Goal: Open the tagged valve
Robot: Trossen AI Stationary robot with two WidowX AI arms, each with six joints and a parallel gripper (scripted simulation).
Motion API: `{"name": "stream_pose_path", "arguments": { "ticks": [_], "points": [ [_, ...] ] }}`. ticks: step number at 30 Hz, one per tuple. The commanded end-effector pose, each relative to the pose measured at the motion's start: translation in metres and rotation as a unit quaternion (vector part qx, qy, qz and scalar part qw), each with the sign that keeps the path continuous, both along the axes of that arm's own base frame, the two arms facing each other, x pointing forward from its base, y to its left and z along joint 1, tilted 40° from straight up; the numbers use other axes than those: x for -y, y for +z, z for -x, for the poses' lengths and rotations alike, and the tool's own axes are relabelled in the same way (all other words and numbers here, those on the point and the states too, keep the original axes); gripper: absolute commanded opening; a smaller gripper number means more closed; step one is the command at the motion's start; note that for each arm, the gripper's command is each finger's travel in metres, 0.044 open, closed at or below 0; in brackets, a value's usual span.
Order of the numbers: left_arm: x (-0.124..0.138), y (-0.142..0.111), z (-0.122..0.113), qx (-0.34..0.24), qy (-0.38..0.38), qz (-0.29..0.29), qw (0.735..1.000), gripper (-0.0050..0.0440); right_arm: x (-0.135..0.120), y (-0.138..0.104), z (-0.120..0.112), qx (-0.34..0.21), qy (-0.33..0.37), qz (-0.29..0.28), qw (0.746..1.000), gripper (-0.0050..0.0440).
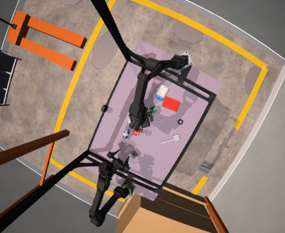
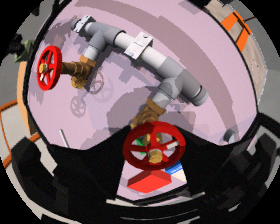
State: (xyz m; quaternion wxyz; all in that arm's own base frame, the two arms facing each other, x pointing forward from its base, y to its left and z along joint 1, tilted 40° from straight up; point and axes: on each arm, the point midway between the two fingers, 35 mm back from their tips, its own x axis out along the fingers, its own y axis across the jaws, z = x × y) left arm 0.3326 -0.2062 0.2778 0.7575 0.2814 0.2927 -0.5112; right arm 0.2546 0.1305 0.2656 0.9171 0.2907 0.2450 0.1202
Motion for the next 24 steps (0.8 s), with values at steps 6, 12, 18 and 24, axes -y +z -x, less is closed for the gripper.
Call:
{"name": "stream_pose_path", "arguments": {
  "ticks": [6, 12, 18, 24],
  "points": [
    [-0.0002, 0.0000, -0.0004, -0.131, 0.159, 0.066, 0.976, 0.0000, 0.0000, 0.0000, 0.0000, 0.000, 0.000, 0.000, 1.000, 0.0400],
    [-0.0004, -0.0001, -0.0006, -0.217, 0.263, 0.109, 0.934, 0.0000, 0.0000, 0.0000, 0.0000, 0.000, 0.000, 0.000, 1.000, 0.0400],
    [-0.0006, -0.0002, -0.0007, -0.289, 0.349, 0.144, 0.880, 0.0000, 0.0000, 0.0000, 0.0000, 0.000, 0.000, 0.000, 1.000, 0.0400],
    [-0.0008, -0.0004, -0.0008, -0.365, 0.440, 0.182, 0.800, 0.0000, 0.0000, 0.0000, 0.0000, 0.000, 0.000, 0.000, 1.000, 0.0400]
  ]
}}
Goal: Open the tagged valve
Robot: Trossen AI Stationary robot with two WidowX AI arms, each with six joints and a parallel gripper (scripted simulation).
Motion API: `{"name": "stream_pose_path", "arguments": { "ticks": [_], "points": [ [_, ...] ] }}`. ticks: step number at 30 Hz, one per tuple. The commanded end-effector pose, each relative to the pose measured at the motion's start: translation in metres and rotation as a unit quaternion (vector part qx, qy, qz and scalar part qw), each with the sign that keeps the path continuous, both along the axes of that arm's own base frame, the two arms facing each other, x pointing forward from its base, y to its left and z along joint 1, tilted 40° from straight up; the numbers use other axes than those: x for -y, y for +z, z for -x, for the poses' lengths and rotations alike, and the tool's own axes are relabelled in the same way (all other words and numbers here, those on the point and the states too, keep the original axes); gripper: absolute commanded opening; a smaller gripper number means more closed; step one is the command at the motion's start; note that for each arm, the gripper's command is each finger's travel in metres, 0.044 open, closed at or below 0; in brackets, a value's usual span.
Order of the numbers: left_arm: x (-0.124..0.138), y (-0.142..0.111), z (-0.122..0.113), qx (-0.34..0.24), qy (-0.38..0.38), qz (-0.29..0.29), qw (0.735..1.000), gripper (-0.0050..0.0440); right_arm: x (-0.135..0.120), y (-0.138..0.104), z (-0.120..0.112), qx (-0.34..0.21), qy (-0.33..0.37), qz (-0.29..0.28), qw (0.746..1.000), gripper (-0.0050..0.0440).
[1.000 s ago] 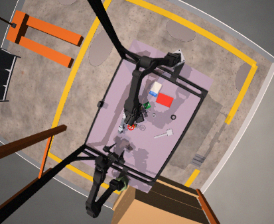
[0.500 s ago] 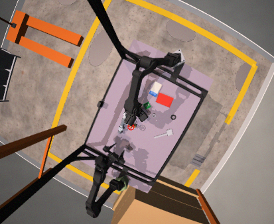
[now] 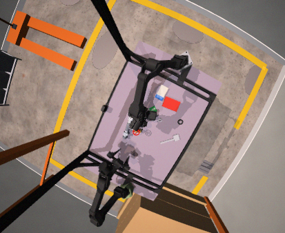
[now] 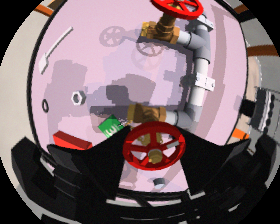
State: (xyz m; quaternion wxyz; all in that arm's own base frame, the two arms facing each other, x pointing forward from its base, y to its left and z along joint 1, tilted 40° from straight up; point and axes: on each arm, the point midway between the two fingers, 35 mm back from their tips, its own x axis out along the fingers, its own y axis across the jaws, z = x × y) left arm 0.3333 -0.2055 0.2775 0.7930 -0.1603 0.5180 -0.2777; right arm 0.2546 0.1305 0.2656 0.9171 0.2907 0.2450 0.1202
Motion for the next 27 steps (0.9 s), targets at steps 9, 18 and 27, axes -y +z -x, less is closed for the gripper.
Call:
{"name": "stream_pose_path", "arguments": {
  "ticks": [9, 18, 27],
  "points": [
    [-0.0004, -0.0003, 0.0000, -0.163, 0.195, 0.081, 0.964, 0.0000, 0.0000, 0.0000, 0.0000, 0.000, 0.000, 0.000, 1.000, 0.0400],
    [-0.0004, -0.0003, 0.0000, -0.164, 0.197, 0.082, 0.963, 0.0072, 0.0000, 0.0000, 0.0000, 0.000, 0.000, 0.000, 1.000, 0.0400],
    [-0.0004, -0.0003, 0.0000, -0.164, 0.197, 0.082, 0.963, 0.0240, 0.0000, 0.0000, 0.0000, 0.000, 0.000, 0.000, 1.000, 0.0400]
  ]
}}
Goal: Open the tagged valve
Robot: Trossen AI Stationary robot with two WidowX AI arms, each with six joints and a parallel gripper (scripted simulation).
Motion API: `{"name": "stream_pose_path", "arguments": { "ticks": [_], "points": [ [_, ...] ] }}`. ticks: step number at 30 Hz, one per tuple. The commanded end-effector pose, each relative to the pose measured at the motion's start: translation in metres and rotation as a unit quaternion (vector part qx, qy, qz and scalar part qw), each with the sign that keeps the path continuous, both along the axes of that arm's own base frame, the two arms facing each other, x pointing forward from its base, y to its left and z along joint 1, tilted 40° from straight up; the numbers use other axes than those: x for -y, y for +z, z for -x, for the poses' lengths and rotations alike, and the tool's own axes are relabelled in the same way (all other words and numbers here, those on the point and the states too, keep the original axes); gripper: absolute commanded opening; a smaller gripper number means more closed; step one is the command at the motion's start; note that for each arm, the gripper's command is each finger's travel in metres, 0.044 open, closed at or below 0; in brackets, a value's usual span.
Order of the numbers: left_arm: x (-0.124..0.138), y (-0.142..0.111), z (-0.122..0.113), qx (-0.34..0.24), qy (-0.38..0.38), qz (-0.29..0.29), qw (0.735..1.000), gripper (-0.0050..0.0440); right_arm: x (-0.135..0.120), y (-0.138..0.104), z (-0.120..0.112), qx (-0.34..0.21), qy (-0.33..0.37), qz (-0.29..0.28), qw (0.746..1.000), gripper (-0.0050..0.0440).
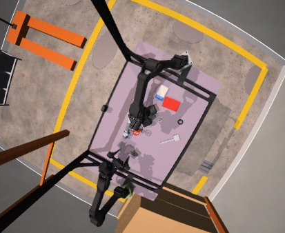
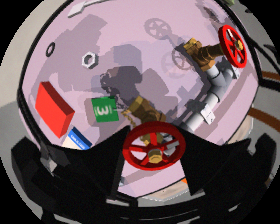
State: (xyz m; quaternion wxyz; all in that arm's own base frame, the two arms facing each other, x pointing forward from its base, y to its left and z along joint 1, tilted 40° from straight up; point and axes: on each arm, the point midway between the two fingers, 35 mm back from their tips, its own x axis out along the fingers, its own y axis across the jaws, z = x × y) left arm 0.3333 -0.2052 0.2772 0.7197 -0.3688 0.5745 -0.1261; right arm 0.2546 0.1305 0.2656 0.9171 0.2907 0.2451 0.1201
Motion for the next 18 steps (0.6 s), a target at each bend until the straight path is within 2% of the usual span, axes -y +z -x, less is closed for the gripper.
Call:
{"name": "stream_pose_path", "arguments": {
  "ticks": [1, 7, 10, 13, 15, 18],
  "points": [
    [0.0000, 0.0000, 0.0000, 0.001, -0.002, -0.001, 1.000, 0.0264, 0.0000, 0.0000, 0.0000, 0.000, 0.000, 0.000, 1.000, 0.0400],
    [0.0000, 0.0000, 0.0000, 0.001, -0.002, -0.001, 1.000, 0.0400, 0.0000, 0.0000, 0.0000, 0.000, 0.000, 0.000, 1.000, 0.0400],
    [0.0001, 0.0000, 0.0000, 0.020, -0.024, -0.010, 0.999, 0.0400, 0.0000, 0.0000, 0.0000, 0.000, 0.000, 0.000, 1.000, 0.0400],
    [0.0002, 0.0002, 0.0000, 0.091, -0.110, -0.045, 0.989, 0.0400, 0.0000, 0.0000, 0.0000, 0.000, 0.000, 0.000, 1.000, 0.0400],
    [0.0002, 0.0002, 0.0000, 0.091, -0.110, -0.045, 0.989, 0.0400, 0.0000, 0.0000, 0.0000, 0.000, 0.000, 0.000, 1.000, 0.0400],
    [0.0004, 0.0003, 0.0000, 0.154, -0.185, -0.077, 0.968, 0.0400, 0.0000, 0.0000, 0.0000, 0.000, 0.000, 0.000, 1.000, 0.0400]
  ]
}}
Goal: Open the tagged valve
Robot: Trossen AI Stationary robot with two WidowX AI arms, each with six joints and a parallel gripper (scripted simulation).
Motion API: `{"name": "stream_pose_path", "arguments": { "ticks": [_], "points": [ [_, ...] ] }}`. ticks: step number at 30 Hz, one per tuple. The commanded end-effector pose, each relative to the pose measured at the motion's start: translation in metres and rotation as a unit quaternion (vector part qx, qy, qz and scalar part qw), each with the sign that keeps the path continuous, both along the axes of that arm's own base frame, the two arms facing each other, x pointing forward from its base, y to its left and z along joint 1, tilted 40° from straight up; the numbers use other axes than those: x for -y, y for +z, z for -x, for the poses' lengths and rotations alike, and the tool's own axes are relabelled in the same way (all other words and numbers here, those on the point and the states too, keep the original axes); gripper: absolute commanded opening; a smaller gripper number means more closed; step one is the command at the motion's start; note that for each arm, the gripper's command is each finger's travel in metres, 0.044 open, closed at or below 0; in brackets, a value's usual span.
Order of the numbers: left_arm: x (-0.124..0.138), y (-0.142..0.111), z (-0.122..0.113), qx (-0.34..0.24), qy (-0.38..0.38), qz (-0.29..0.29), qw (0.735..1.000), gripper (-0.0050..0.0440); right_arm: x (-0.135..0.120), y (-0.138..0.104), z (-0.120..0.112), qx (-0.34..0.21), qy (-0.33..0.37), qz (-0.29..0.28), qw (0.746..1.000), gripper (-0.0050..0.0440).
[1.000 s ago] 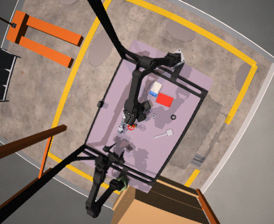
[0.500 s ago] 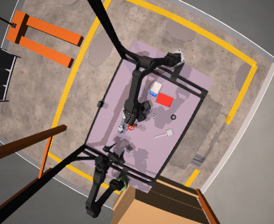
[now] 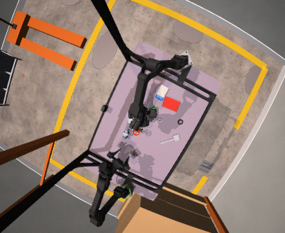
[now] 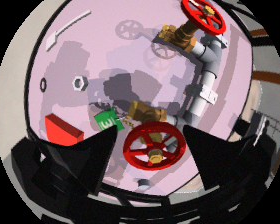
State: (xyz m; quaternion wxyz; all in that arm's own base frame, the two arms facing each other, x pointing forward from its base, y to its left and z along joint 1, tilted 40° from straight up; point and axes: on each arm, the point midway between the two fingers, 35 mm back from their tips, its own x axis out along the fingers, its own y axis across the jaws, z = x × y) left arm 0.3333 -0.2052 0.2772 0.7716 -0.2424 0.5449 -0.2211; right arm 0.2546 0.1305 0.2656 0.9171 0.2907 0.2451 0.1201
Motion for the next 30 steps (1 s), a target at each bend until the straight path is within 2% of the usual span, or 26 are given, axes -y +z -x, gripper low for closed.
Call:
{"name": "stream_pose_path", "arguments": {
  "ticks": [1, 6, 12, 14, 16, 25, 30],
  "points": [
    [0.0004, 0.0003, 0.0001, 0.068, -0.082, -0.033, 0.994, 0.0400, 0.0000, 0.0000, 0.0000, 0.000, 0.000, 0.000, 1.000, 0.0400],
    [0.0006, 0.0004, 0.0002, 0.141, -0.171, -0.070, 0.973, 0.0400, 0.0000, 0.0000, 0.0000, 0.000, 0.000, 0.000, 1.000, 0.0400],
    [0.0007, 0.0005, 0.0003, 0.227, -0.274, -0.113, 0.928, 0.0400, 0.0000, 0.0000, 0.0000, 0.000, 0.000, 0.000, 1.000, 0.0400],
    [0.0007, 0.0005, 0.0003, 0.227, -0.274, -0.113, 0.928, 0.0400, 0.0000, 0.0000, 0.0000, 0.000, 0.000, 0.000, 1.000, 0.0400],
    [0.0008, 0.0005, 0.0004, 0.271, -0.328, -0.135, 0.895, 0.0400, 0.0000, 0.0000, 0.0000, 0.000, 0.000, 0.000, 1.000, 0.0400],
    [0.0010, 0.0005, 0.0008, 0.383, -0.463, -0.191, 0.776, 0.0400, 0.0000, 0.0000, 0.0000, 0.000, 0.000, 0.000, 1.000, 0.0400],
    [0.0010, 0.0005, 0.0008, 0.386, -0.466, -0.193, 0.772, 0.0400, 0.0000, 0.0000, 0.0000, 0.000, 0.000, 0.000, 1.000, 0.0400]
  ]
}}
